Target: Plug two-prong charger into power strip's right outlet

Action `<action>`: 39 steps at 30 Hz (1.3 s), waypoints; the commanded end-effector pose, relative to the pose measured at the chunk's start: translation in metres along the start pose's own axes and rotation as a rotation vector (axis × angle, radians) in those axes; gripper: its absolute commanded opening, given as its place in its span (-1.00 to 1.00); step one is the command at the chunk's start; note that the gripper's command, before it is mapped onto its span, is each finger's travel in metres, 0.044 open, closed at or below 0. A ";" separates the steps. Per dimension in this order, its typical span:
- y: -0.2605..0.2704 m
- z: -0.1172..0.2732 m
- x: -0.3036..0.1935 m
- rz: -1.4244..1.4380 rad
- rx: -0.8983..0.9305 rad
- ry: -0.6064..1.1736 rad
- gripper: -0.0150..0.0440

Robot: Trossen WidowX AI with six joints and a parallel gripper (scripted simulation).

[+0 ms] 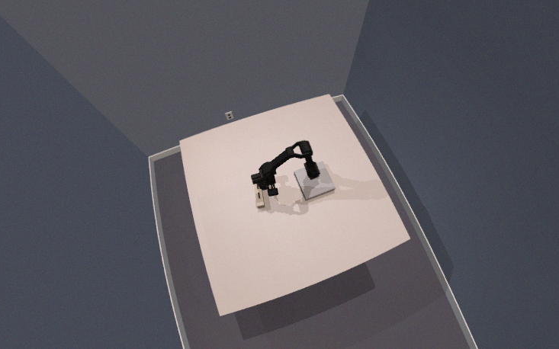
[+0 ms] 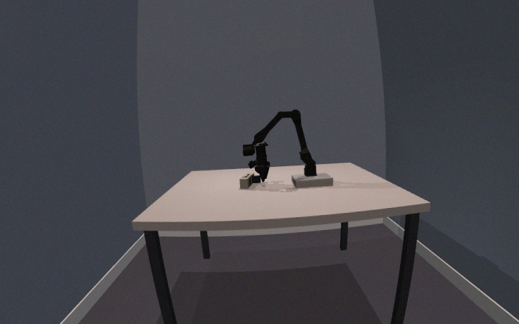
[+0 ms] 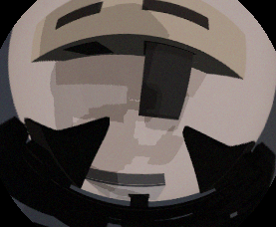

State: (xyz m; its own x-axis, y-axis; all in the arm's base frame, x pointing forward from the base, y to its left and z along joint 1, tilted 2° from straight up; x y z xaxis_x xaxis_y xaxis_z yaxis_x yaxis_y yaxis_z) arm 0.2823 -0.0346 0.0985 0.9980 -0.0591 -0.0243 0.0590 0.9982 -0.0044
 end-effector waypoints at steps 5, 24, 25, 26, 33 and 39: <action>0.001 -0.001 -0.010 -0.004 -0.003 -0.002 1.00; 0.006 0.050 -0.035 0.003 -0.082 -0.463 1.00; 0.006 0.056 -0.038 0.001 -0.090 -0.518 1.00; 0.006 0.060 -0.040 0.000 -0.096 -0.562 1.00; 0.006 0.064 -0.042 -0.002 -0.101 -0.597 1.00; 0.006 0.064 -0.042 -0.002 -0.101 -0.597 1.00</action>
State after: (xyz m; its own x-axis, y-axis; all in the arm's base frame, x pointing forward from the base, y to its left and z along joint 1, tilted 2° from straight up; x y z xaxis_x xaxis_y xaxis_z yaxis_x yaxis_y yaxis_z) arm 0.2428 -0.0254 0.1630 0.8444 -0.0163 0.5354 0.0812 0.9919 -0.0980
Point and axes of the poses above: the point midway between the two fingers, 35 mm back from their tips, its own z axis back along the fingers, its own y axis across the jaws, x = y × z, the point moved 7 cm from there along z, back along the fingers, and after that the axes turned 9 degrees about z, right-handed, at the moved point
